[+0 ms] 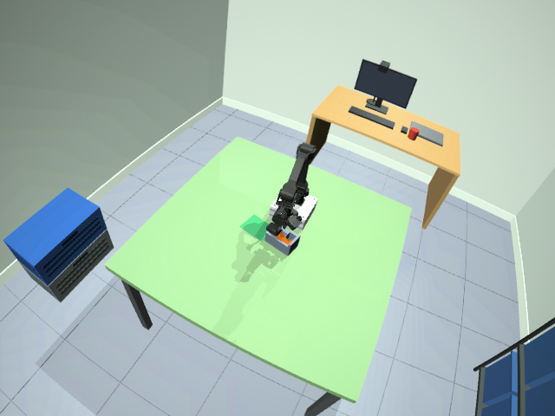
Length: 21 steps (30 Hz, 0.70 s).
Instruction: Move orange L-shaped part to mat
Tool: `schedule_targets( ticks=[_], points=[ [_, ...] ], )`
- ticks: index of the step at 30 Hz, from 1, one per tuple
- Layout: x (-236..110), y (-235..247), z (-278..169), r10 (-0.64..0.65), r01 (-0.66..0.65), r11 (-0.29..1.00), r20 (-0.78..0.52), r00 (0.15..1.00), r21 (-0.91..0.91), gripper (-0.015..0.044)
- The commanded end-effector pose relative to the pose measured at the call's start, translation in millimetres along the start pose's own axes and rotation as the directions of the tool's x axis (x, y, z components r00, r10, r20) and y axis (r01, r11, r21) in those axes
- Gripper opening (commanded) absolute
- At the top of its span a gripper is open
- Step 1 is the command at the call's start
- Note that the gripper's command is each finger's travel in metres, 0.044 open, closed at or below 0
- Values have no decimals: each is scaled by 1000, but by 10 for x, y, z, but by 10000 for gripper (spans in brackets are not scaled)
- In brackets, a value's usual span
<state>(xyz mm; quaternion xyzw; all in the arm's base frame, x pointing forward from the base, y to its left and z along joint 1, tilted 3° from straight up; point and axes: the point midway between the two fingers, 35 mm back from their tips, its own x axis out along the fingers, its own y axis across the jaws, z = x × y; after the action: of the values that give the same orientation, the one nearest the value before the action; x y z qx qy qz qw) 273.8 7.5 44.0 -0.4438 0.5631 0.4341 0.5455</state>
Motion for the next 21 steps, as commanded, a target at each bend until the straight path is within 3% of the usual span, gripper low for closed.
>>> schedule_targets(
  ticks=[1,17,21],
  points=[
    [77,0,-9,0,0,1000,-6,1000,-4,280],
    [296,12,-14,0,0,1000,-6,1000,-4,280],
    [266,12,-5,2,-2,1000,-1,1000,0,175]
  ],
)
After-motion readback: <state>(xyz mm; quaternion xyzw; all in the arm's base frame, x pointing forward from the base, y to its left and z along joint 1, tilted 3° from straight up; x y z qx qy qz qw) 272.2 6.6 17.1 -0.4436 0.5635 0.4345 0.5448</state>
